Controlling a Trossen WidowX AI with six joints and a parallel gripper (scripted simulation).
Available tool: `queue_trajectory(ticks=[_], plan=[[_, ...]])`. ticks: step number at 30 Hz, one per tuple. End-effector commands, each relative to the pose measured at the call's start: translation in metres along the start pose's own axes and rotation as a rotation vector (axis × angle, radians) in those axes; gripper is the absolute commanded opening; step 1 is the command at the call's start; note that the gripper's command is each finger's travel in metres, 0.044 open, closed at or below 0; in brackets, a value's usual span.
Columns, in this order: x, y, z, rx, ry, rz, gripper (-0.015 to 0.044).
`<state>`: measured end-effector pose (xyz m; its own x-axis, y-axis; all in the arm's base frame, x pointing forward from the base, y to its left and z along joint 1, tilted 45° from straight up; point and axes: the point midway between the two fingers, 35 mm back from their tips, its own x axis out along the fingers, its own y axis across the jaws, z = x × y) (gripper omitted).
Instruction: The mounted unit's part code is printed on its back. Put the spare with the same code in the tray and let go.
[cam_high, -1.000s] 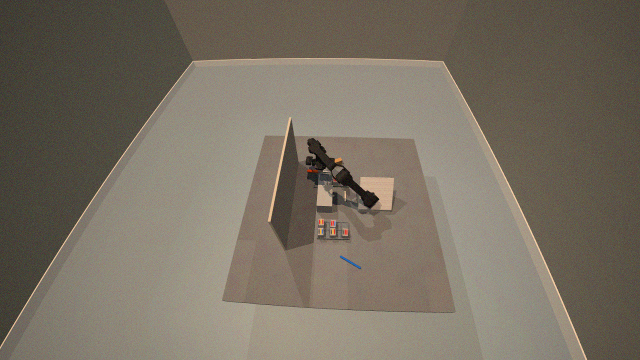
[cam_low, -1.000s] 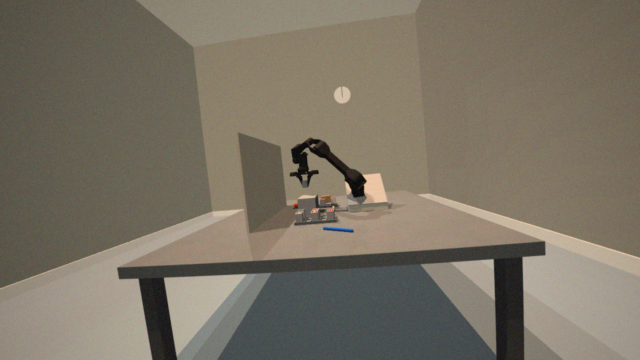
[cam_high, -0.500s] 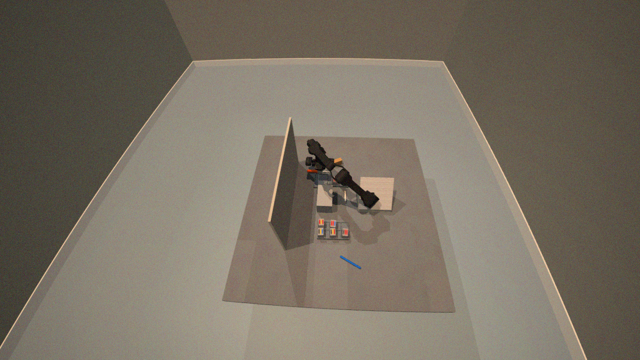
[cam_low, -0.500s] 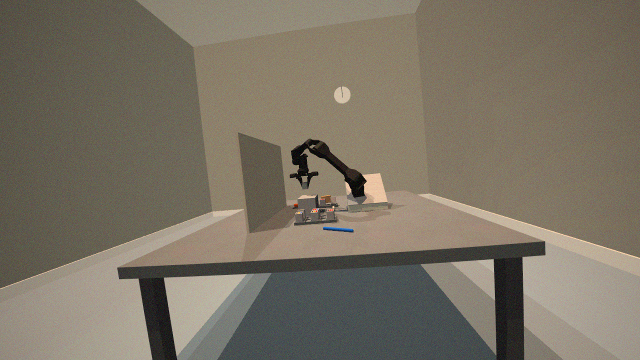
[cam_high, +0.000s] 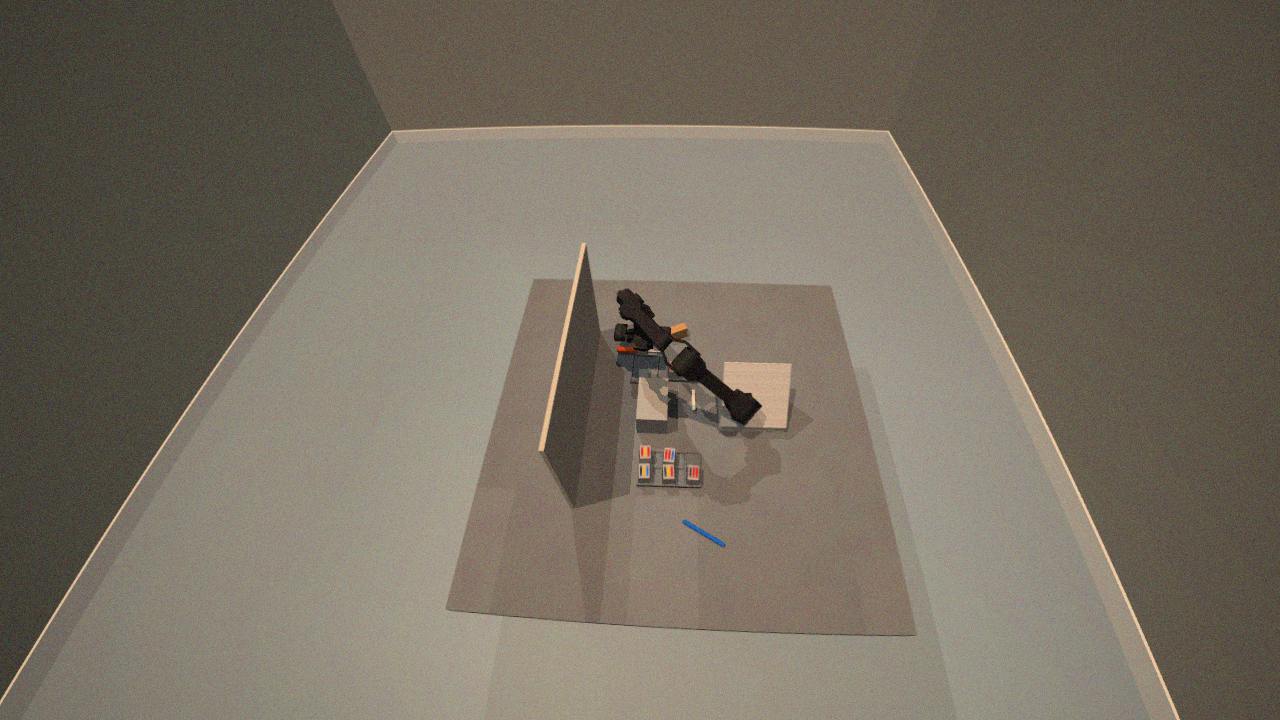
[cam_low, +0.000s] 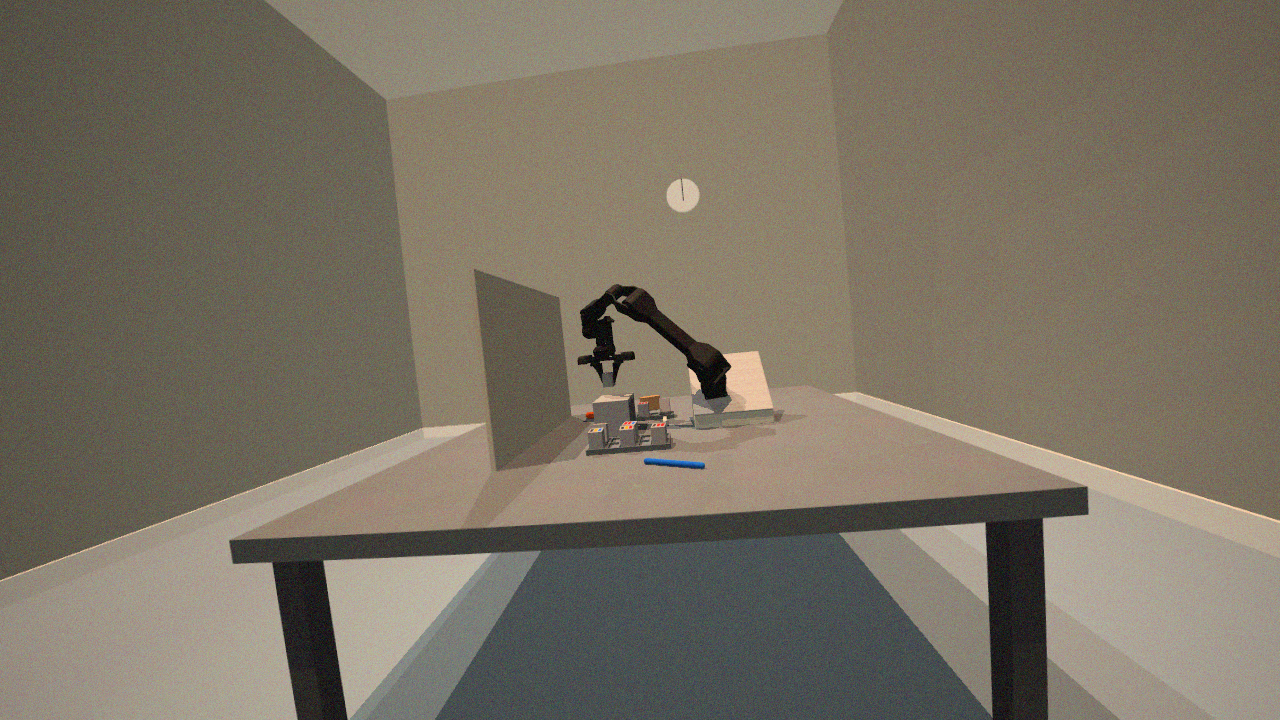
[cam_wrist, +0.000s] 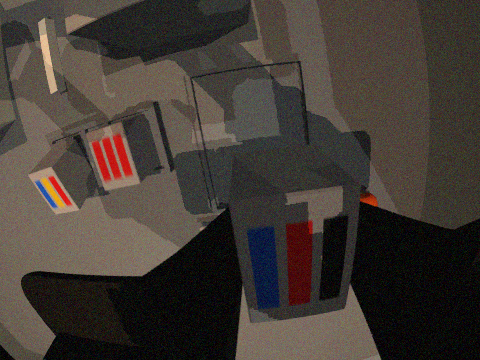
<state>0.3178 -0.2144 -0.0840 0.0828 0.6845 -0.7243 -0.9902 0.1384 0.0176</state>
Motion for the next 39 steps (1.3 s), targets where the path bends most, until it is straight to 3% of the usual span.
queue_trajectory(ticks=[1,39], plan=[[0.006,-0.001,0.001,0.004,-0.007,0.0,0.0],[0.04,-0.002,0.001,0.004,-0.007,-0.001,0.0]])
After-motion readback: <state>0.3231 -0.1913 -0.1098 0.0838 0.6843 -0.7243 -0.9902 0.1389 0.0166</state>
